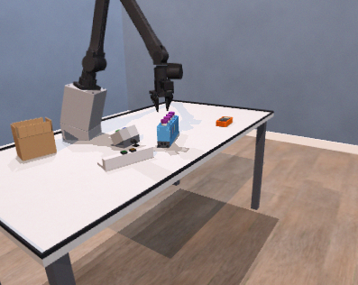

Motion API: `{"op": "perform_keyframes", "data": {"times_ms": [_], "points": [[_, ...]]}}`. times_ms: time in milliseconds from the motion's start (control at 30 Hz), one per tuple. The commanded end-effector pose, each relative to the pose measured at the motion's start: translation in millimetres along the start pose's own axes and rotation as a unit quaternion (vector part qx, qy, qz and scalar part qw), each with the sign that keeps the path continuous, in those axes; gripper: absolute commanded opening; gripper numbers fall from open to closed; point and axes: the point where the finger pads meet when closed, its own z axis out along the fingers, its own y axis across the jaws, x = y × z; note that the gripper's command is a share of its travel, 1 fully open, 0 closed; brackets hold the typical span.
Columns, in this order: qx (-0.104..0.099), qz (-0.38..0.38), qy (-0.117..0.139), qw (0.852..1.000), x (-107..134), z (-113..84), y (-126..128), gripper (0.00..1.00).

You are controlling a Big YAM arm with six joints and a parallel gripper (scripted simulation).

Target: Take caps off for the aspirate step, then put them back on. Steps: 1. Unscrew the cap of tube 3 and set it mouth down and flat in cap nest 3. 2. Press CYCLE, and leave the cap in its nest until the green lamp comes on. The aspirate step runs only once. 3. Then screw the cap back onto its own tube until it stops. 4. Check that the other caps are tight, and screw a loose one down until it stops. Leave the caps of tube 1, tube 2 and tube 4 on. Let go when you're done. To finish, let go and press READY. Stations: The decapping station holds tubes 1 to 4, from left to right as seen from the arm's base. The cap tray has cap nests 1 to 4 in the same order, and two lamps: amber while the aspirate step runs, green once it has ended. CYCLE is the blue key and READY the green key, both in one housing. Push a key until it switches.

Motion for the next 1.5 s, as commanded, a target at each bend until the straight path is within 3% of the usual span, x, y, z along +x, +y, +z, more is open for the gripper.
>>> {"op": "perform_keyframes", "data": {"times_ms": [0,100,200,333,400,467,633,700,800,1167,1300,1333,1467], "points": [[0.001,0.118,-0.005,0.993,1,-2.0,25,0.49],[0.000,0.197,-0.005,0.980,10,-1.9,40,0.49],[0.000,0.241,-0.005,0.971,11,-1.9,42,0.49],[0.002,0.328,-0.007,0.945,9,-2.5,33,0.49],[0.002,0.328,-0.007,0.945,9,-2.5,33,0.49],[0.002,0.403,-0.007,0.915,9,-2.5,33,0.49],[0.004,0.405,-0.007,0.914,9,-1.8,29,0.49],[-0.006,0.396,-0.006,0.918,9,-4.7,35,0.49],[0.007,0.405,-0.005,0.914,13,14.8,22,0.49],[0.001,0.400,-0.006,0.917,13,39.7,29,0.49],[-0.014,0.399,-0.009,0.917,8,28.1,36,0.49],[-0.005,0.396,-0.006,0.918,10,31.7,33,0.49],[-0.010,0.399,-0.008,0.917,9,32.5,35,0.49]]}}
